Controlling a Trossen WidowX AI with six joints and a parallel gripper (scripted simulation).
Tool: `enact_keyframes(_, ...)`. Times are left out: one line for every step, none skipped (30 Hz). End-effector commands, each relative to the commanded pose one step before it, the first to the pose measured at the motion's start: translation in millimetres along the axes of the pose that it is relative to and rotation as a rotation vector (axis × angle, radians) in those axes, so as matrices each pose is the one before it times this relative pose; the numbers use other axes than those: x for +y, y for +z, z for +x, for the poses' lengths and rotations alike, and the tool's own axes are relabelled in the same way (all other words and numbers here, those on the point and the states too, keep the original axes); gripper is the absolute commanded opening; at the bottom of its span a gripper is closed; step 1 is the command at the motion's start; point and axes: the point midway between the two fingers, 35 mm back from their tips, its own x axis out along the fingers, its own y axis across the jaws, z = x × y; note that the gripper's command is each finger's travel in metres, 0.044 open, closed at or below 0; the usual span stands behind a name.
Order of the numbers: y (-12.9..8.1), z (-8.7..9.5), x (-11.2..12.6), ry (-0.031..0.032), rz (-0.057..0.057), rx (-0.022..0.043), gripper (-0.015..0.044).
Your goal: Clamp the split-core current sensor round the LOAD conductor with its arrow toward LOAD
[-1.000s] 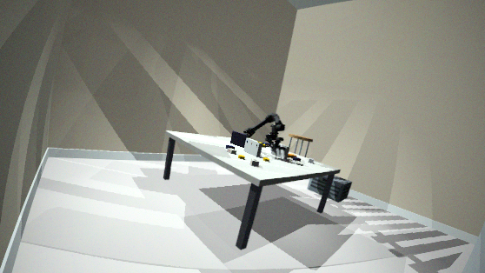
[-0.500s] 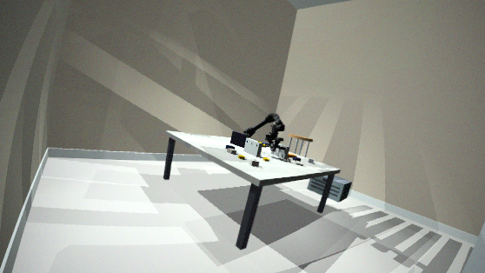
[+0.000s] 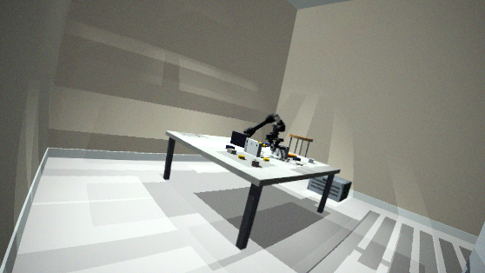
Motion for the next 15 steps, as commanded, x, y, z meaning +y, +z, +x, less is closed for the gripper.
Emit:
enact_keyframes(-0.13, -0.62, 3.23, 0.00188, -0.0097, -0.00510, 0.0000)
enact_keyframes(0.00, 0.00, 0.00, 0.00000, 0.0000, 0.00000, 0.0000)
enact_keyframes(0.00, 0.00, 0.00, 0.00000, 0.0000, 0.00000, 0.0000)
enact_keyframes(0.00, 0.00, 0.00, 0.00000, 0.0000, 0.00000, 0.0000)
enact_keyframes(0.00, 0.00, 0.00, 0.00000, 0.0000, 0.00000, 0.0000)
enact_keyframes(0.00, 0.00, 0.00, 0.00000, 0.0000, 0.00000, 0.0000)
enact_keyframes(0.00, 0.00, 0.00, 0.00000, 0.0000, 0.00000, 0.0000)
enact_keyframes(0.00, 0.24, -0.05, -0.00004, 0.0001, 0.00008, 0.0000)
enact_keyframes(0.00, 0.48, -0.11, -0.00008, 0.0003, 0.00017, 0.0000)
enact_keyframes(0.00, 0.74, -0.17, -0.00012, 0.0004, 0.00027, 0.0000)
enact_keyframes(0.01, 0.91, -0.22, -0.00016, 0.0005, 0.00033, 0.0000)
enact_keyframes(0.01, 1.10, -0.26, -0.00019, 0.0007, 0.00040, 0.0000)
enact_keyframes(0.01, 1.30, -0.32, -0.00023, 0.0008, 0.00048, 0.0000)
enact_keyframes(0.14, -3.86, 0.08, 0.00019, 0.0033, 0.00249, 0.0026)
enact_keyframes(0.00, 0.00, 0.00, 0.00000, 0.0000, 0.00000, 0.0053)
